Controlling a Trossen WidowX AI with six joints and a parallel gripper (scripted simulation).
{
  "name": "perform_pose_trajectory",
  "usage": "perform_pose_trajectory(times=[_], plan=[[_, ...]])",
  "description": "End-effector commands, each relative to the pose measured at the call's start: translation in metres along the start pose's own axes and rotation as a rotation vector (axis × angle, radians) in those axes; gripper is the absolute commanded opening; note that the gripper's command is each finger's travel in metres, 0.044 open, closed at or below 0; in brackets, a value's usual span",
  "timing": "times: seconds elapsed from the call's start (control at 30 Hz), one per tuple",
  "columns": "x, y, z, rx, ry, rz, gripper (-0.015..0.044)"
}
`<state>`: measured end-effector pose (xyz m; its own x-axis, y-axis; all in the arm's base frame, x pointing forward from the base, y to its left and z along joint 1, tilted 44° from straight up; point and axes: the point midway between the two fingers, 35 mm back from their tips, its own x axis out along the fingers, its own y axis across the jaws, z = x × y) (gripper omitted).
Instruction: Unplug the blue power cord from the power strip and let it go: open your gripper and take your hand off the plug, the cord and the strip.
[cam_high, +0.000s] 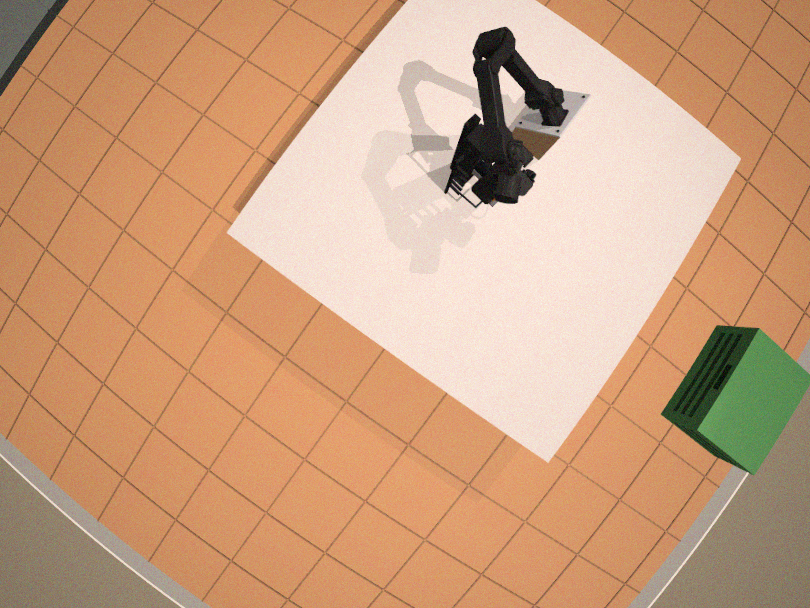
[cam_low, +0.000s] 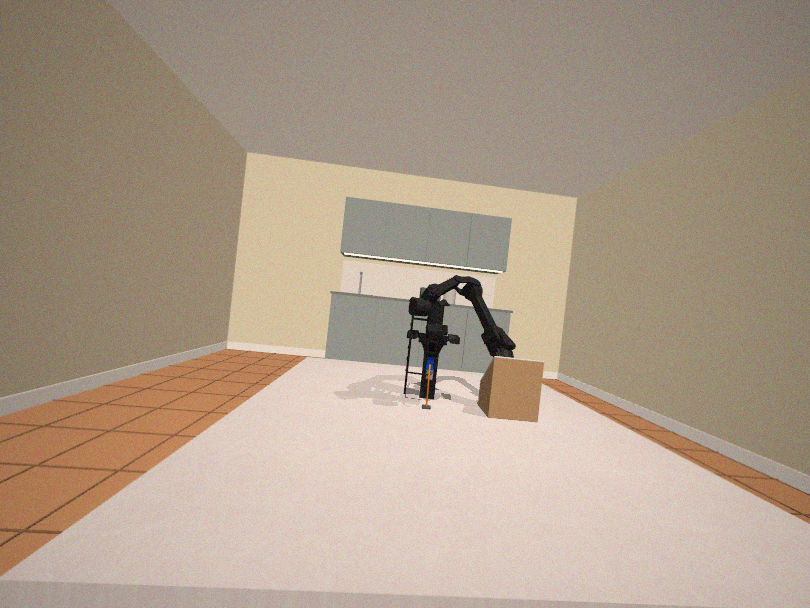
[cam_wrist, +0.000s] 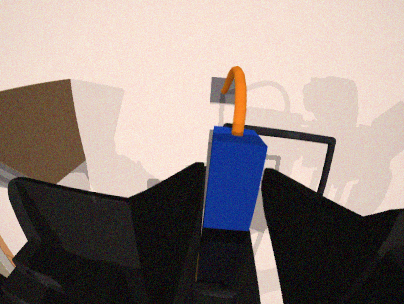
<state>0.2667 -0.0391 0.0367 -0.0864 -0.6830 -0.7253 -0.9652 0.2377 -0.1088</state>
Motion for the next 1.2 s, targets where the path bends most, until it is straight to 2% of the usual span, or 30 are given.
perform_pose_trajectory(times=[0.0,0.03,0.3,1.03,1.17], plan=[[0.000,0.000,0.000,0.000,0.000,0.000,0.0081],[0.000,0.000,0.000,0.000,0.000,0.000,0.0055],[0.000,0.000,0.000,0.000,0.000,0.000,0.0002],[-0.002,-0.003,0.031,-0.003,-0.002,0.001,0.0000],[0.000,0.000,0.025,-0.008,0.005,0.002,0.0105]])
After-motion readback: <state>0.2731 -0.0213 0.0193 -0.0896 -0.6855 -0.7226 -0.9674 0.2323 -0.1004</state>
